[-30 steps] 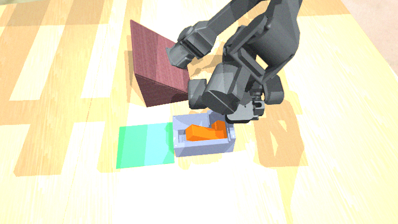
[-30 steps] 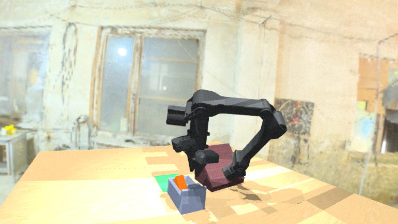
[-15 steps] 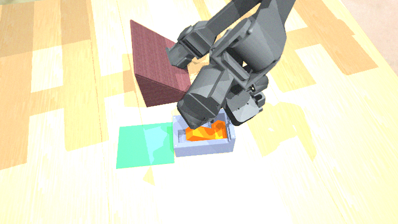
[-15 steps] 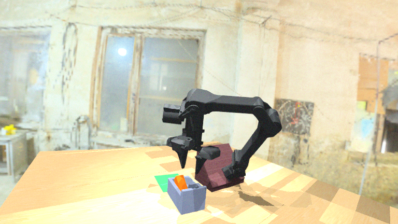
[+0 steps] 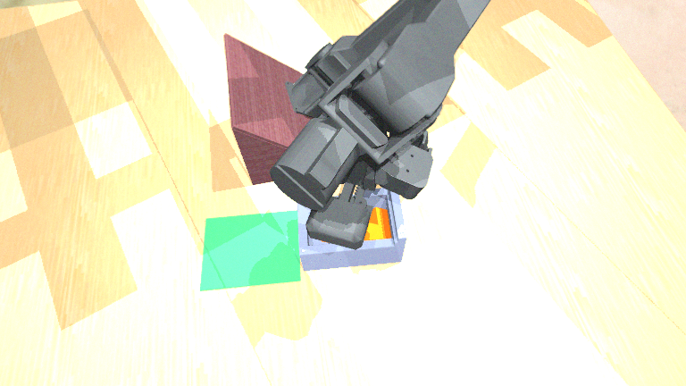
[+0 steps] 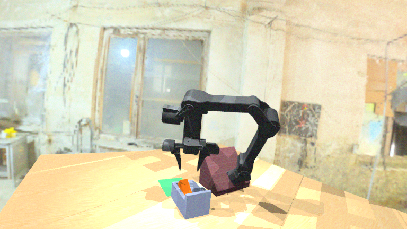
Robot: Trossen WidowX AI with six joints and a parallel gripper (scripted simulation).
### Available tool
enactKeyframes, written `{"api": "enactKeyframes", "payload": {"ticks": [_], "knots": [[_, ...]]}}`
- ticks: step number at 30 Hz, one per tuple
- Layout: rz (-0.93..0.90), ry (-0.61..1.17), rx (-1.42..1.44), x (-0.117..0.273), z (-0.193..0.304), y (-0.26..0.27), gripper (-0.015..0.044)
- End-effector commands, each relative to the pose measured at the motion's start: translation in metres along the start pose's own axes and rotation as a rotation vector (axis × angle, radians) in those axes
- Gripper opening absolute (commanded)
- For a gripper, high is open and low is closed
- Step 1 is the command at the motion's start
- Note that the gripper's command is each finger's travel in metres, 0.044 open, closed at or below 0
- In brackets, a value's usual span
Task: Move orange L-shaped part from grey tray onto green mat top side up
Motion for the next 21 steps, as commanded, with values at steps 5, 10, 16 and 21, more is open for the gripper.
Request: {"api": "enactKeyframes", "payload": {"ticks": [5, 10, 16, 21], "knots": [[-0.005, 0.013, 0.381, 0.001, 0.017, -0.013, 0.0280], [-0.005, 0.013, 0.381, -0.002, 0.017, -0.013, 0.0280], [-0.005, 0.012, 0.382, -0.027, 0.018, -0.013, 0.0280], [-0.005, 0.012, 0.382, -0.033, 0.018, -0.013, 0.0280]]}}
Point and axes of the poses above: the point midway between the two fingers, 35 mm back from their tips, its own x axis back along the fingers, its own y axis across the jaws, z = x × y, the point moved 10 cm from there along x, back along the fingers, and after that the axes turned 9 degrees about -x, right-handed, at the moved point
